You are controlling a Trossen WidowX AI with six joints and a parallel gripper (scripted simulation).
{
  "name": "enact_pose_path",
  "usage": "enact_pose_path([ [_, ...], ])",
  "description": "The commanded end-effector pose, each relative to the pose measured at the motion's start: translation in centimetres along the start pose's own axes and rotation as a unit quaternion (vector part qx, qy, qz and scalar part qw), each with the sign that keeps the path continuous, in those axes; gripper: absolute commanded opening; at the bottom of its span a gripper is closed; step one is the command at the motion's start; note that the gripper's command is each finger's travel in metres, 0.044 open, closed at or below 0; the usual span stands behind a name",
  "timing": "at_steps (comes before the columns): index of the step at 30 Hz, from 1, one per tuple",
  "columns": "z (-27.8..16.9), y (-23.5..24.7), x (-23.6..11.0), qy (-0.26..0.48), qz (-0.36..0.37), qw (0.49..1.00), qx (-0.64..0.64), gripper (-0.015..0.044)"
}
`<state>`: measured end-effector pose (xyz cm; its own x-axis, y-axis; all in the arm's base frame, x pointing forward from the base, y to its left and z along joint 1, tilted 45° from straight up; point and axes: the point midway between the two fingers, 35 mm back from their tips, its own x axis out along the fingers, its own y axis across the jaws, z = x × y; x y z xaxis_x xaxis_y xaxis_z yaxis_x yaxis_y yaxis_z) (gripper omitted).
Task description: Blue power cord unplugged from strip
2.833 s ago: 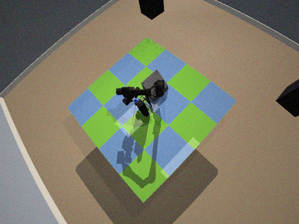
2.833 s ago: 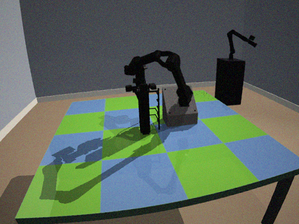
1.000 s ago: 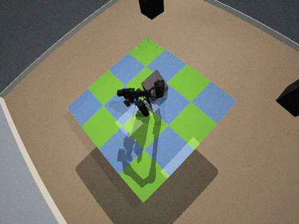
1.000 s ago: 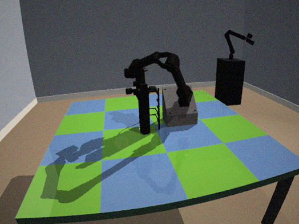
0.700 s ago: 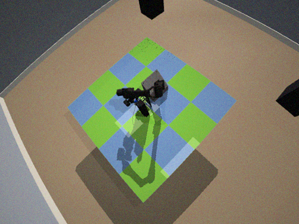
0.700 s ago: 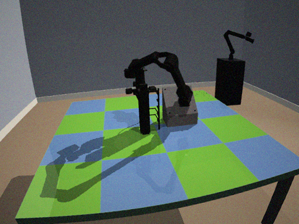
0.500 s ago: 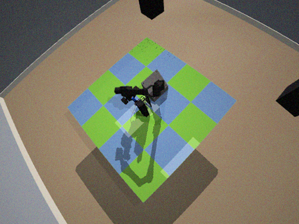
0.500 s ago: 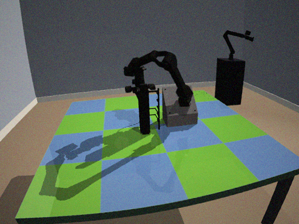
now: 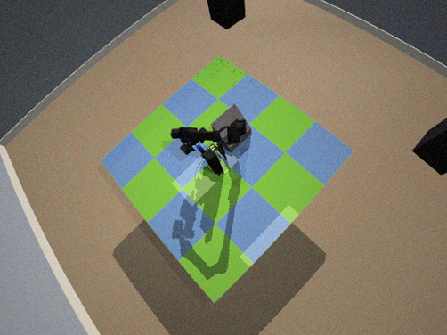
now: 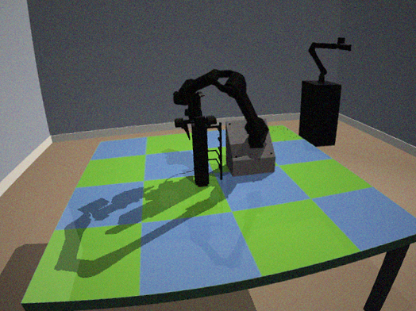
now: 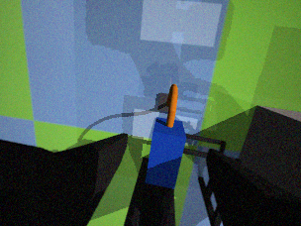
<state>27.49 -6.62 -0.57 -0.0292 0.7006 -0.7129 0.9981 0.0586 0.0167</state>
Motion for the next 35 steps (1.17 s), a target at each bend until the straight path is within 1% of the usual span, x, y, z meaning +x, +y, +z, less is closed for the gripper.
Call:
enact_pose_path([
  [1,0.6,0.1,-0.2,0.0,0.002,1.0,0.001,0.0394],
  [3,2.0,0.2,-0.5,-0.001,0.003,1.0,0.001,0.044],
  [6,5.0,0.1,-1.1,-0.002,0.003,1.0,0.001,0.044],
  [8,6.0,0.0,-1.3,-0.002,0.003,1.0,0.001,0.044],
  [35,6.0,0.0,-1.3,-0.002,0.003,1.0,0.001,0.044],
])
